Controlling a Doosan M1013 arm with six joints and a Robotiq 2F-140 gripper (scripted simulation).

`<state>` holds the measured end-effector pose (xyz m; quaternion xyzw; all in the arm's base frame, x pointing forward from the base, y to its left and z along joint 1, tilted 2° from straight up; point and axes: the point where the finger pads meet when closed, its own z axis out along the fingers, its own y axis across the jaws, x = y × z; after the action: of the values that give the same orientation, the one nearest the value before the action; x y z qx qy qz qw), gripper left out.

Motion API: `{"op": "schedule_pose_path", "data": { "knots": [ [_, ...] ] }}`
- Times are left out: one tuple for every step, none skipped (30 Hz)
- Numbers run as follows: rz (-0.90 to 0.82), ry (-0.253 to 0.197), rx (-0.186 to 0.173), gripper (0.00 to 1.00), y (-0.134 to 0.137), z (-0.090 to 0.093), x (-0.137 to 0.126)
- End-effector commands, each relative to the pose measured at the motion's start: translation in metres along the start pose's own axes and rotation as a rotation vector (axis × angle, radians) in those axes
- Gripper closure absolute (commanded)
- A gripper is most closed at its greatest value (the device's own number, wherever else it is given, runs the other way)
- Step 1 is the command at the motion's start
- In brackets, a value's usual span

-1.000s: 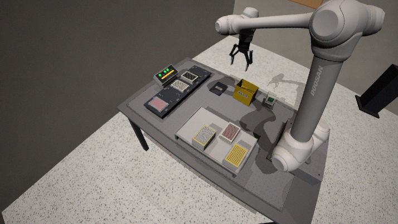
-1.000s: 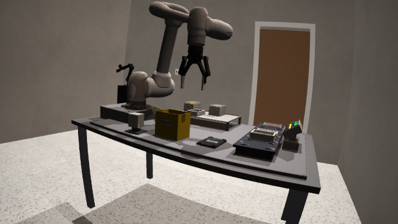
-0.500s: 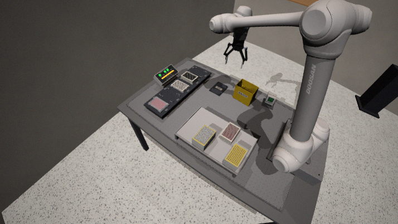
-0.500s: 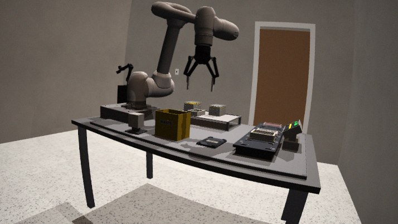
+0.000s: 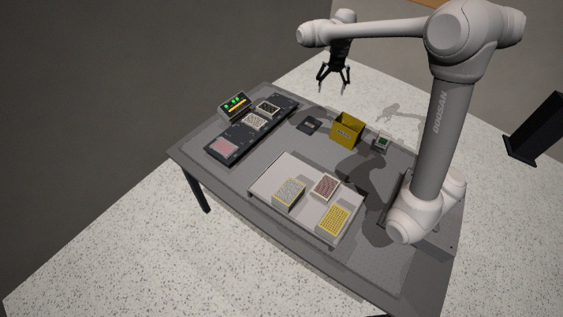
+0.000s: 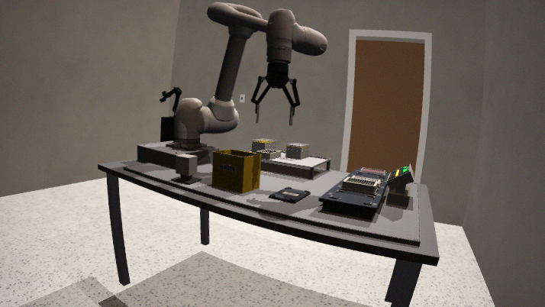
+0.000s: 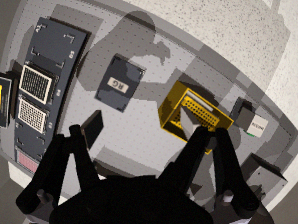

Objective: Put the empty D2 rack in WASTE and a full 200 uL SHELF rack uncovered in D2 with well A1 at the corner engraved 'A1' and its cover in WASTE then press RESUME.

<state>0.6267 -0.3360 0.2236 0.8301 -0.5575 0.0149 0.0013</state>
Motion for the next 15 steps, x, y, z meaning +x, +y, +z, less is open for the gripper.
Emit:
{"op": "schedule_pose_path", "data": {
  "knots": [
    [-0.023, 0.0, 0.0, 0.23, 0.0, 0.0, 0.0],
    [-0.043, 0.0, 0.0, 0.23, 0.0, 0.0, 0.0],
    [-0.063, 0.0, 0.0, 0.23, 0.0, 0.0, 0.0],
    [-0.083, 0.0, 0.0, 0.23, 0.0, 0.0, 0.0],
    [-0.103, 0.0, 0.0, 0.23, 0.0, 0.0, 0.0],
    [-0.123, 0.0, 0.0, 0.23, 0.0, 0.0, 0.0],
    [-0.143, 0.0, 0.0, 0.23, 0.0, 0.0, 0.0],
    [-0.163, 0.0, 0.0, 0.23, 0.0, 0.0, 0.0],
    [-0.183, 0.0, 0.0, 0.23, 0.0, 0.0, 0.0],
    [-0.203, 0.0, 0.0, 0.23, 0.0, 0.0, 0.0],
    [-0.219, 0.0, 0.0, 0.23, 0.0, 0.0, 0.0],
    [-0.239, 0.0, 0.0, 0.23, -0.004, 0.0, 0.003],
    [-0.259, 0.0, 0.0, 0.23, -0.009, 0.001, 0.005],
    [-0.279, 0.0, 0.0, 0.23, -0.013, 0.001, 0.008],
    [-0.299, 0.0, 0.0, 0.23, -0.017, 0.001, 0.01]
  ]
}}
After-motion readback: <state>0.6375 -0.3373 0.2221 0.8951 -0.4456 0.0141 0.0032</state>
